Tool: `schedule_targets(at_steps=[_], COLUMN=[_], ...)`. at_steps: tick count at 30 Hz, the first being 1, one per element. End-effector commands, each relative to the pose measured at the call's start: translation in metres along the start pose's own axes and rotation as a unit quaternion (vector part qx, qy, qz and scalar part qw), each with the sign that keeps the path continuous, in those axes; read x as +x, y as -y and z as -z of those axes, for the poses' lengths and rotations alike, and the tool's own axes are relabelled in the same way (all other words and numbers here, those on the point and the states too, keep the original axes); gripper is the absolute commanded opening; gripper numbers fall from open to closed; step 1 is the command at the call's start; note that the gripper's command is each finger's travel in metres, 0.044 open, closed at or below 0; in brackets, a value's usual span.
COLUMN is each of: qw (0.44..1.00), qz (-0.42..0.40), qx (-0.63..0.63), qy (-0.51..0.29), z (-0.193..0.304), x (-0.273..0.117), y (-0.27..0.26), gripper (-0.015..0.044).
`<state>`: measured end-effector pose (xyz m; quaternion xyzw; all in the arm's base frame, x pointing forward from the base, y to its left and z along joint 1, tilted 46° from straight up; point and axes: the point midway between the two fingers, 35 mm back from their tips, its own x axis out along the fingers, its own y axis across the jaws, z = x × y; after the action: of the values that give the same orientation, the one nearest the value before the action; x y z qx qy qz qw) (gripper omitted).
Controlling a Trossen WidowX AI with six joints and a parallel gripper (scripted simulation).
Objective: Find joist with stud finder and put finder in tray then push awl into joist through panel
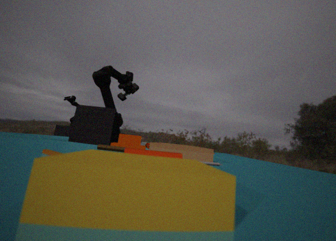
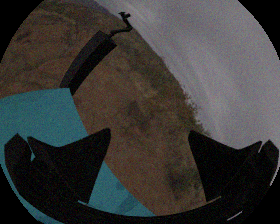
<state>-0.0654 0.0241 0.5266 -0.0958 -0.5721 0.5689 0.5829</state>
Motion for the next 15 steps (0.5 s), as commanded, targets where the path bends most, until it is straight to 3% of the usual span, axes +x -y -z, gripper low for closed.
schedule_targets(at_steps=[1,9,15], qw=[1.0,0.979,0.935], qz=[-0.001,-0.05,-0.08], qx=[-0.001,-0.014,-0.013], qy=[-0.004,-0.195,-0.346], z=[0.002,0.113,0.216], x=[0.002,0.054,0.052], y=[-0.001,-0.026,-0.033], gripper=[0.0426,0.044,0.044])
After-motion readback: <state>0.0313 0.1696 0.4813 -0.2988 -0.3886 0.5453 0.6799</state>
